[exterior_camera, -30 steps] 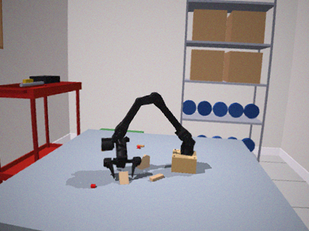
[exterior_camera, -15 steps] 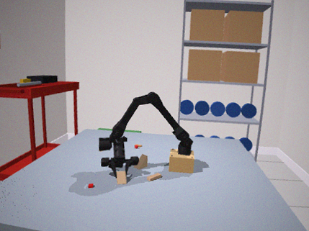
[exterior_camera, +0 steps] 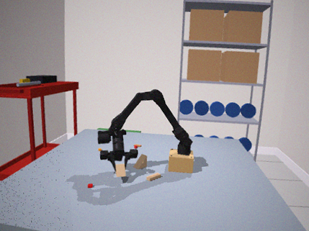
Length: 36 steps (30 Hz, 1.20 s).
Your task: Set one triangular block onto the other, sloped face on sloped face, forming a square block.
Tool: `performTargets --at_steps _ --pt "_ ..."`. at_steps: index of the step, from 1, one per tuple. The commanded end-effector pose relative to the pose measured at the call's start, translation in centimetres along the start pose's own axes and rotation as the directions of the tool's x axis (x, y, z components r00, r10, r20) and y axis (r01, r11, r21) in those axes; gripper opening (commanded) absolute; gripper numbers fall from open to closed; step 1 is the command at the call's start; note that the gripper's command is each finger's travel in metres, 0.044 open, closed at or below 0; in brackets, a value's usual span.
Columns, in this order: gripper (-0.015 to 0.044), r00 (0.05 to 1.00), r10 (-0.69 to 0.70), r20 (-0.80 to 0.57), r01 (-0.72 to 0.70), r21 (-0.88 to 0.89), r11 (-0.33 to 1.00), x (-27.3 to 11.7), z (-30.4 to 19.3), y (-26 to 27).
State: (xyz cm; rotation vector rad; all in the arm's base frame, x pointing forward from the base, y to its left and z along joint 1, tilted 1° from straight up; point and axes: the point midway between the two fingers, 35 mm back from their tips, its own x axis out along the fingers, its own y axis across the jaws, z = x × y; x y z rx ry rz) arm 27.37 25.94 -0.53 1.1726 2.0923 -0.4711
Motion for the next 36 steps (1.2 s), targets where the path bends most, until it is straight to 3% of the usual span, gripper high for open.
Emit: performTargets --at_steps 1,9,16,26,36 --pt "0.0 1.0 0.005 0.001 -0.005 -0.006 1.0 -1.5 -1.5 0.2" --pt "0.0 1.0 0.005 0.001 -0.005 -0.006 1.0 -4.2 -4.2 -0.1" --pt "0.0 1.0 0.002 0.014 -0.003 0.009 1.0 -4.1 -4.1 -0.1" --pt "0.0 0.978 -0.048 0.204 -0.009 0.267 0.964 -3.1 -4.4 -0.4" --pt "0.0 0.918 -0.065 0.392 -0.141 0.475 0.869 -2.7 -4.8 -0.4"
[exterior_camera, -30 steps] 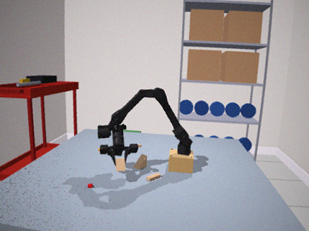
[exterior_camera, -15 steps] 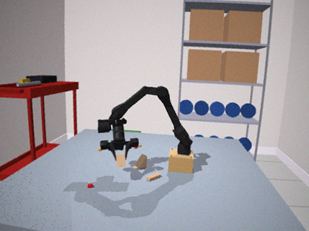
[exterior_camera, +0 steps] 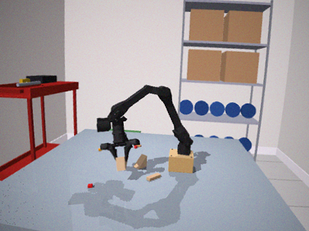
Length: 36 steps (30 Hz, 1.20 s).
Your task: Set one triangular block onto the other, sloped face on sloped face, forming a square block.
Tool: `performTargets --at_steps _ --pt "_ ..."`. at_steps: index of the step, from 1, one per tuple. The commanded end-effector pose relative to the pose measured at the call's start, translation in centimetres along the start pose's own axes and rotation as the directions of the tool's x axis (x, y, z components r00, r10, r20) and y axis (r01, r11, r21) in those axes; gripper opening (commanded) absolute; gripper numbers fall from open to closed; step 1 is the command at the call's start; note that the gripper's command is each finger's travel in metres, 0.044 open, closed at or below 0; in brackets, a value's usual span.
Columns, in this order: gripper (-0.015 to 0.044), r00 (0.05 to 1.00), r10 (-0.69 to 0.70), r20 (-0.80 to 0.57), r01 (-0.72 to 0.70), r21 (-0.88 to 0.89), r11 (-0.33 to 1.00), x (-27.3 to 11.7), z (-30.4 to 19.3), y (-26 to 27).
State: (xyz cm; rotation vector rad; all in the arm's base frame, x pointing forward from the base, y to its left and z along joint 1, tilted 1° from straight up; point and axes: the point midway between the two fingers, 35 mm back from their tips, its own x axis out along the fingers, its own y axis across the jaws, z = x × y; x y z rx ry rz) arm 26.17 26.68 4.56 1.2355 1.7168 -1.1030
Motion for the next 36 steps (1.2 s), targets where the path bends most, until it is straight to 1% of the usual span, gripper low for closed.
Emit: performTargets --at_steps 1,10,20,27,36 --pt "0.0 0.997 0.035 0.069 -0.041 0.099 0.994 -0.1 -0.4 -0.1" --pt "0.0 0.968 0.124 0.217 -0.188 0.304 0.934 -0.4 -0.9 -0.2" --pt "0.0 0.908 0.234 0.346 -0.384 0.467 0.797 -1.2 -1.7 -0.4" --pt "0.0 0.907 0.237 0.349 -0.387 0.469 0.794 -1.5 -1.5 -0.4" --pt "0.0 0.906 0.237 0.352 -0.389 0.469 0.793 -4.5 1.4 -1.2"
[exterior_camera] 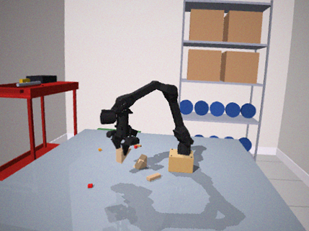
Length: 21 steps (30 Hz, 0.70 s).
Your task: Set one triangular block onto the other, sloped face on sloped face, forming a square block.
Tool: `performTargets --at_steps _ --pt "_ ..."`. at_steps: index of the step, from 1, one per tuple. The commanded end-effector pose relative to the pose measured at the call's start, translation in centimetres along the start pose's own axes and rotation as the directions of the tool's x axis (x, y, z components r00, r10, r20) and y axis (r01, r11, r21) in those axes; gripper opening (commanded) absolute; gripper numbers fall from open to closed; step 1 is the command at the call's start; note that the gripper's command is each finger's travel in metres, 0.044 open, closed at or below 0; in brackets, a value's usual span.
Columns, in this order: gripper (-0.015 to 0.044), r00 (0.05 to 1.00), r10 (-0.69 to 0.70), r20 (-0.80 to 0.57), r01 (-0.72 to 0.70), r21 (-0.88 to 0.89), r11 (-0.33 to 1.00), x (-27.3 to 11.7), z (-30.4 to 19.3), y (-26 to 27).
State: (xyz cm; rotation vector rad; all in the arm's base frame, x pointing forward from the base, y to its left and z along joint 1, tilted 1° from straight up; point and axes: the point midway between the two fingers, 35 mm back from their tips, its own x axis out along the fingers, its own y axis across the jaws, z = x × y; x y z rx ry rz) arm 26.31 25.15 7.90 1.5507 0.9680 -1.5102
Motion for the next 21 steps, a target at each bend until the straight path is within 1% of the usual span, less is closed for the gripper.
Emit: performTargets --at_steps 1,18,21 --pt "0.0 1.0 0.002 0.007 -0.002 -0.001 1.0 -0.8 1.7 0.9" --pt "0.0 1.0 0.005 0.013 -0.005 -0.001 1.0 -3.7 8.9 3.1" --pt "0.0 1.0 0.005 0.014 -0.005 -0.001 1.0 -3.9 9.6 3.2"
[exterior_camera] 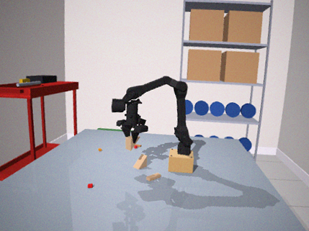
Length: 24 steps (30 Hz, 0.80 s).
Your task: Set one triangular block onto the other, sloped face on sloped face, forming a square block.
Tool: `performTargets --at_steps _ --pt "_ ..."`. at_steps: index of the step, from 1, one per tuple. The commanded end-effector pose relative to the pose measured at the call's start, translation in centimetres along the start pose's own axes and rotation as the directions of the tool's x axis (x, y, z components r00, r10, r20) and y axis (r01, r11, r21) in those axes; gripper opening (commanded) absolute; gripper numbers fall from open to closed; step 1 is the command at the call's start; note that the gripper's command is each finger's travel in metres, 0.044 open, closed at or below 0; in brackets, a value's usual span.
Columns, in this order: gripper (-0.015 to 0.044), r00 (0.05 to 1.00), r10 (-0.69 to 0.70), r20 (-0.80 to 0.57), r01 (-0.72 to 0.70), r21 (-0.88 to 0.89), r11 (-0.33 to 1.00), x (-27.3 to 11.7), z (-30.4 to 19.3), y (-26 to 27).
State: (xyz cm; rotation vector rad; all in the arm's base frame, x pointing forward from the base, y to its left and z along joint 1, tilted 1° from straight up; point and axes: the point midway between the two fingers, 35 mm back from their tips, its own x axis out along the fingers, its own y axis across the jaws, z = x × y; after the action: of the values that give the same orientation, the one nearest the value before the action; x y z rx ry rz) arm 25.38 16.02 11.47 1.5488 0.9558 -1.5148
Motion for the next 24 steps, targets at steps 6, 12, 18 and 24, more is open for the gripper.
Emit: performTargets --at_steps 6,12,18,24 --pt "0.0 1.0 0.0 0.006 0.0 -0.006 1.0 1.2 1.4 0.2" --pt "0.0 1.0 0.0 0.007 0.0 -0.007 1.0 3.6 2.3 0.3" --pt "0.0 1.0 0.0 0.007 0.0 -0.009 1.0 6.0 3.4 0.3" --pt "0.0 1.0 0.0 0.009 0.0 -0.006 1.0 7.3 4.1 0.4"
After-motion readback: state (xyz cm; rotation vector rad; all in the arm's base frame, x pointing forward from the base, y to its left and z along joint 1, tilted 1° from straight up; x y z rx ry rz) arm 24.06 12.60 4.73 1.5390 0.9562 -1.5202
